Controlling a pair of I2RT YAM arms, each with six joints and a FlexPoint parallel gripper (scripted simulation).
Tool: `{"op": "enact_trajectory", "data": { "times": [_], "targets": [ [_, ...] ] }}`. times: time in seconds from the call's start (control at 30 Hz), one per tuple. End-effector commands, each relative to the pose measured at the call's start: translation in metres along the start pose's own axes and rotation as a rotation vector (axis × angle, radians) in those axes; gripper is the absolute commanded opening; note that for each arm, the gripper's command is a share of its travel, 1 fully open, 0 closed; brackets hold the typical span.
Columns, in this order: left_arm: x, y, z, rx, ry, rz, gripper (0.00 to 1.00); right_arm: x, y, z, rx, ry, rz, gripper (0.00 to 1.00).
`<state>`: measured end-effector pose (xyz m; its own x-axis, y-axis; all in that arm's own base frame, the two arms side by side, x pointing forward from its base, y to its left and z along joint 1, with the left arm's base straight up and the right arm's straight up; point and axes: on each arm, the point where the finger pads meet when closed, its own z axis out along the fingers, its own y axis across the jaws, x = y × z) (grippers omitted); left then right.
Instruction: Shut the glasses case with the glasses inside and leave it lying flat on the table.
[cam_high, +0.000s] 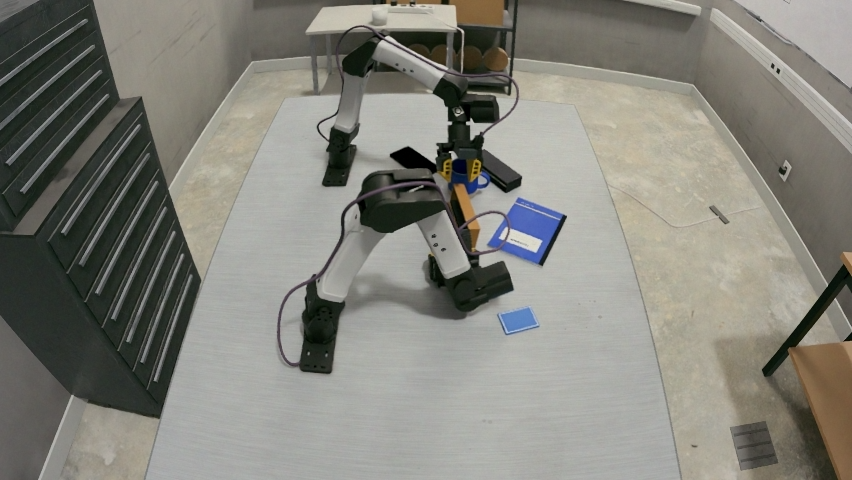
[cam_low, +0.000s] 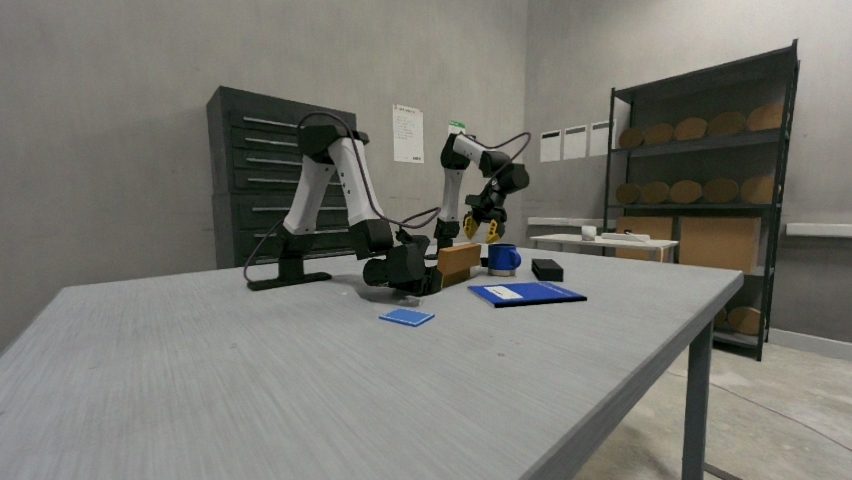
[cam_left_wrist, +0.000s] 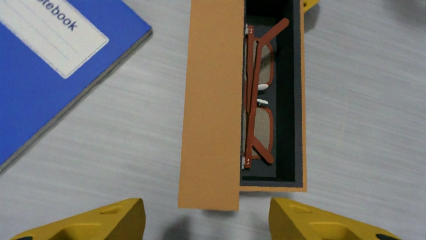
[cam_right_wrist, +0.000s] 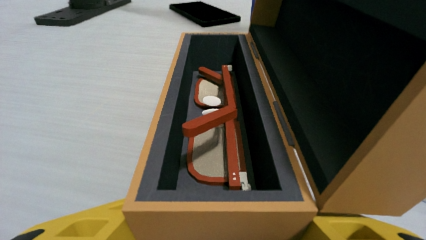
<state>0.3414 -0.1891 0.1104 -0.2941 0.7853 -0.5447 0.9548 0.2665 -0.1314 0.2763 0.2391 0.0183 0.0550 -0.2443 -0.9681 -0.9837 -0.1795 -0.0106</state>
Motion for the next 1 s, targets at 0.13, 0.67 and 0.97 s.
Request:
{"op": "enact_trajectory", "data": {
  "times": [0.13,0.67,0.97],
  "targets": [
    [0.002,-0.003,0.017,0.040,-0.016,0.031,0.56,-0.001,0.001,-0.001,0.005,0.007,0.003,0.49],
    [-0.011,0.000,0.030,0.029,-0.025,0.032,0.38,-0.001,0.001,-0.001,0.005,0.007,0.003,0.49],
    [-0.009,-0.002,0.025,0.023,-0.028,0.039,0.22,-0.001,0.001,-0.001,0.005,0.007,0.003,0.49]
  ]
}}
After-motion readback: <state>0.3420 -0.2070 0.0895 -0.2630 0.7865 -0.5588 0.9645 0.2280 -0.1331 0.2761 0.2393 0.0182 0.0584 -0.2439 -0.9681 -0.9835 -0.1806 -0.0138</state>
